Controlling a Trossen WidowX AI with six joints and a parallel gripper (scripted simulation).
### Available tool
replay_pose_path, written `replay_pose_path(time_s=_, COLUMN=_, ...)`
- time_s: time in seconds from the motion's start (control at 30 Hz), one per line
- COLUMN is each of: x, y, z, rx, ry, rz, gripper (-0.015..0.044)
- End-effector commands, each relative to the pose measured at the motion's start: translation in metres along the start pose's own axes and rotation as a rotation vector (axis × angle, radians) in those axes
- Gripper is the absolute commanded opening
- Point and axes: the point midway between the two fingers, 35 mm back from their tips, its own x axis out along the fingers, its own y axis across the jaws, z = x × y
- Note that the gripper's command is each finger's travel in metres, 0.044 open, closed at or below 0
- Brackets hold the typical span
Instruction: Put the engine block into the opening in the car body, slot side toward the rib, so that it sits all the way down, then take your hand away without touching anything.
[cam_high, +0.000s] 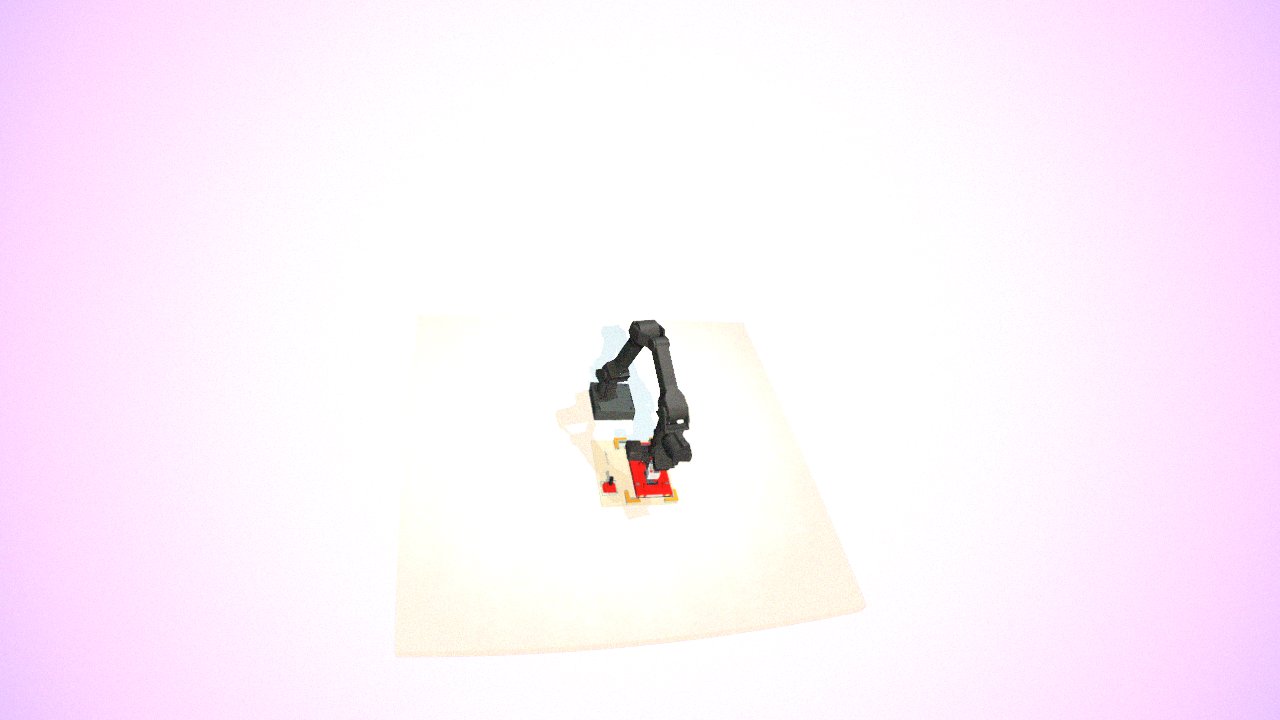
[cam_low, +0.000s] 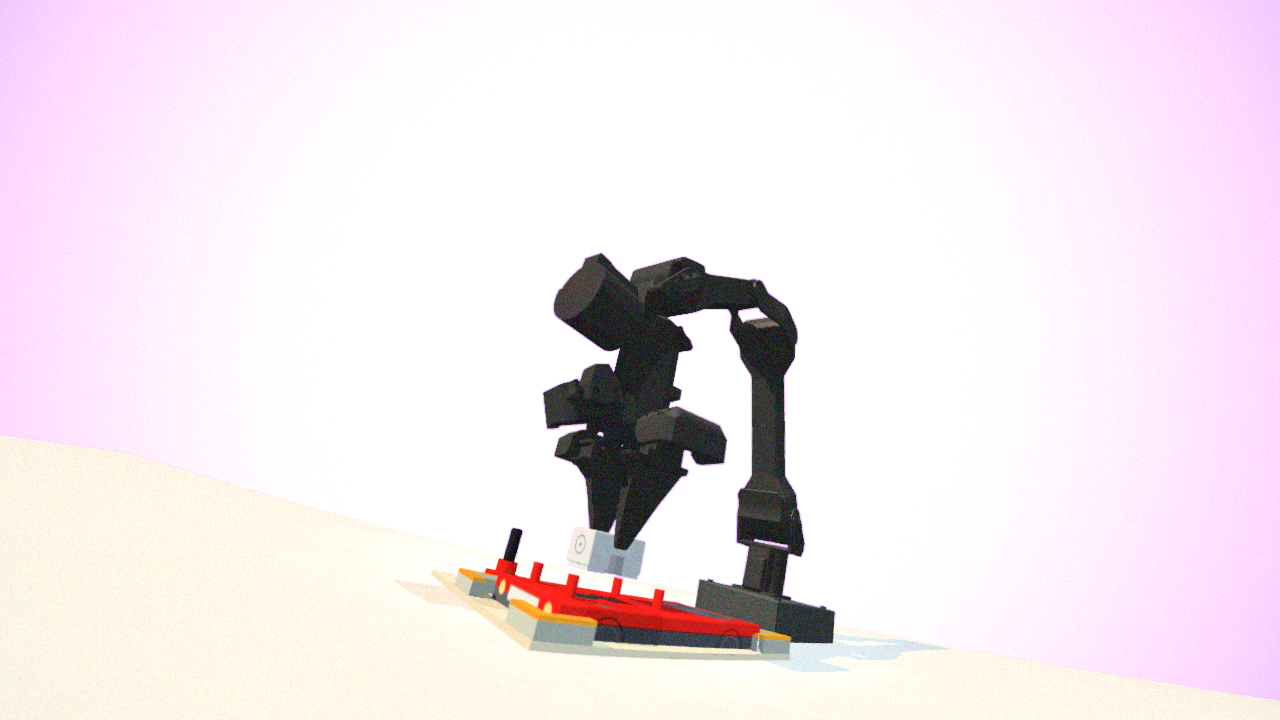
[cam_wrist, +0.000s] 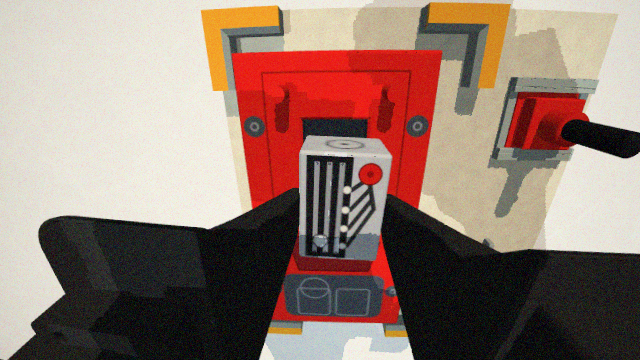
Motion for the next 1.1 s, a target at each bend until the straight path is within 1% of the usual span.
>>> replay_pose_path(time_s=0.0, x=-0.0012, y=0.0017, z=0.0019, rx=0.013, ry=-0.007, rz=0.007, gripper=0.0159)
replay_pose_path(time_s=0.17, x=-0.0012, y=0.0017, z=0.0019, rx=0.008, ry=-0.007, rz=0.007, gripper=0.0159)
replay_pose_path(time_s=0.43, x=-0.0012, y=0.0018, z=0.0020, rx=-0.138, ry=-0.007, rz=0.006, gripper=0.0159)
replay_pose_path(time_s=0.67, x=-0.0024, y=0.0036, z=0.0039, rx=-0.182, ry=-0.007, rz=0.006, gripper=0.0159)
replay_pose_path(time_s=0.8, x=-0.0025, y=0.0036, z=0.0039, rx=-0.135, ry=-0.007, rz=0.007, gripper=0.0159)
replay_pose_path(time_s=1.07, x=-0.0025, y=0.0036, z=0.0039, rx=0.090, ry=-0.007, rz=0.007, gripper=0.0159)
